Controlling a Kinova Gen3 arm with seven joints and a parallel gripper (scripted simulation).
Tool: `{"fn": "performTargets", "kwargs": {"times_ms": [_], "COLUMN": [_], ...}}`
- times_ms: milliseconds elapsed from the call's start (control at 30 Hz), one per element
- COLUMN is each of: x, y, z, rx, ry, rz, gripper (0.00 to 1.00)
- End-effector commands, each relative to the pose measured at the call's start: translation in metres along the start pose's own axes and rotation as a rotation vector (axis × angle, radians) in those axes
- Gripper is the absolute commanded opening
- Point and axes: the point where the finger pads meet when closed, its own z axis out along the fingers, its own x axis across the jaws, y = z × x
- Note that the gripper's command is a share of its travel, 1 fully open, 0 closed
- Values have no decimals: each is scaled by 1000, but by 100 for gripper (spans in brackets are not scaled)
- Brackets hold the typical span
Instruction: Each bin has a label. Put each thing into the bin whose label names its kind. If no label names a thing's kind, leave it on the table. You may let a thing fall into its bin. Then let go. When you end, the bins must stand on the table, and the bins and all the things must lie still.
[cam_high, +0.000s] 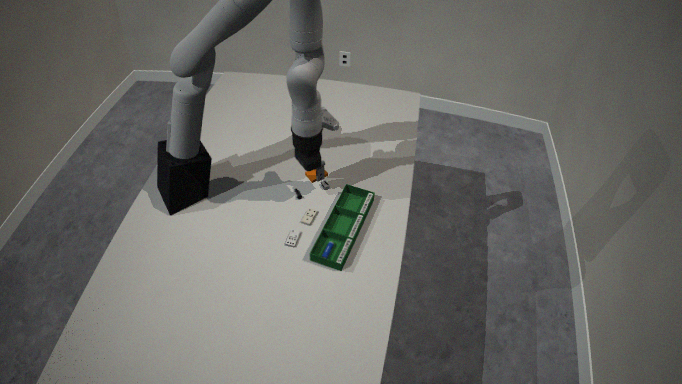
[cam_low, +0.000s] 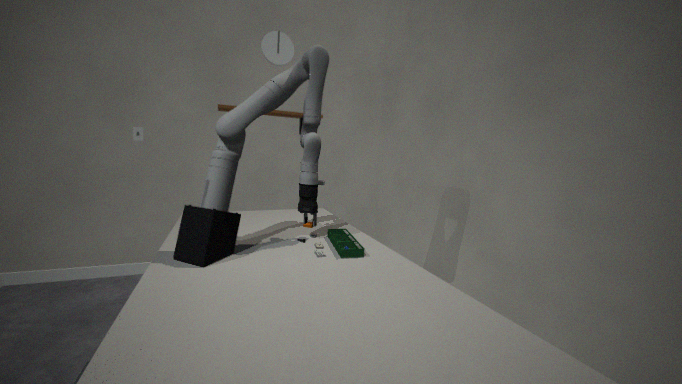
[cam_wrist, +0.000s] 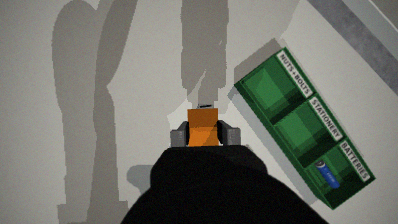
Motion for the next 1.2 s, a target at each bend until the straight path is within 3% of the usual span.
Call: {"fn": "performTargets", "kwargs": {"times_ms": [0,300,500,867,1000,1167], "x": [20,74,89,154,156,156], "y": [4,10,12,20,20,19], "z": [0,0,0,-1,-1,-1], "rx": [4,4,4,5,6,6], "ry": [4,5,4,3,3,3], "rz": [27,27,127,677,877,949], "gripper": [70,70,70,70,70,70]}}
